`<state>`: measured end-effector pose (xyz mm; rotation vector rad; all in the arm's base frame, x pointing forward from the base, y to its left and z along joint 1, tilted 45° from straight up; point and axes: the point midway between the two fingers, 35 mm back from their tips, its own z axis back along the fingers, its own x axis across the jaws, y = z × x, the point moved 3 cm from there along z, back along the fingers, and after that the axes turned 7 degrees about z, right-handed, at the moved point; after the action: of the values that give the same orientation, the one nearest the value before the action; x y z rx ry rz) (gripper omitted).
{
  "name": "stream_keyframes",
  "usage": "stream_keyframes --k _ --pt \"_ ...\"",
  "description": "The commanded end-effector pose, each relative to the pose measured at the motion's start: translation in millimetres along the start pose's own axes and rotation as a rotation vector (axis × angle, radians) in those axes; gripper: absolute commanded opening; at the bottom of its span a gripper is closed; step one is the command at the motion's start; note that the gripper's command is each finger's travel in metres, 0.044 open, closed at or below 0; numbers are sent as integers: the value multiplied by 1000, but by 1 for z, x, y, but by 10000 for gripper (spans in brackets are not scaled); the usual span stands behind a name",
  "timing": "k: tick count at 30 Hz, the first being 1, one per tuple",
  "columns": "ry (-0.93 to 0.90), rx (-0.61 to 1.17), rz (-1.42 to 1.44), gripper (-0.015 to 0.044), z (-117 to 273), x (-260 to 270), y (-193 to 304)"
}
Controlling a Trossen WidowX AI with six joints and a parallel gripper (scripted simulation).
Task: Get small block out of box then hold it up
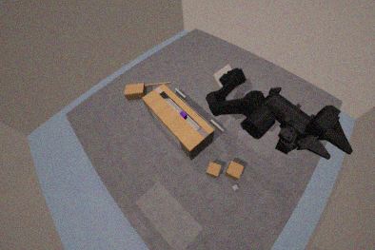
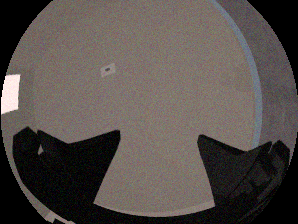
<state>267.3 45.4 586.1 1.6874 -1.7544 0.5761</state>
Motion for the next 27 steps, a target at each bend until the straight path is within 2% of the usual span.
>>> stream_keyframes --k 1,5,14,20,27 --pt "-2 0 6 400 0 1 1" --pt "-36 -3 157 400 9 22 21" --pt "-106 10 823 400 30 71 125" --pt "-69 48 1273 400 25 61 189" --pt "46 113 1727 400 7 24 234"
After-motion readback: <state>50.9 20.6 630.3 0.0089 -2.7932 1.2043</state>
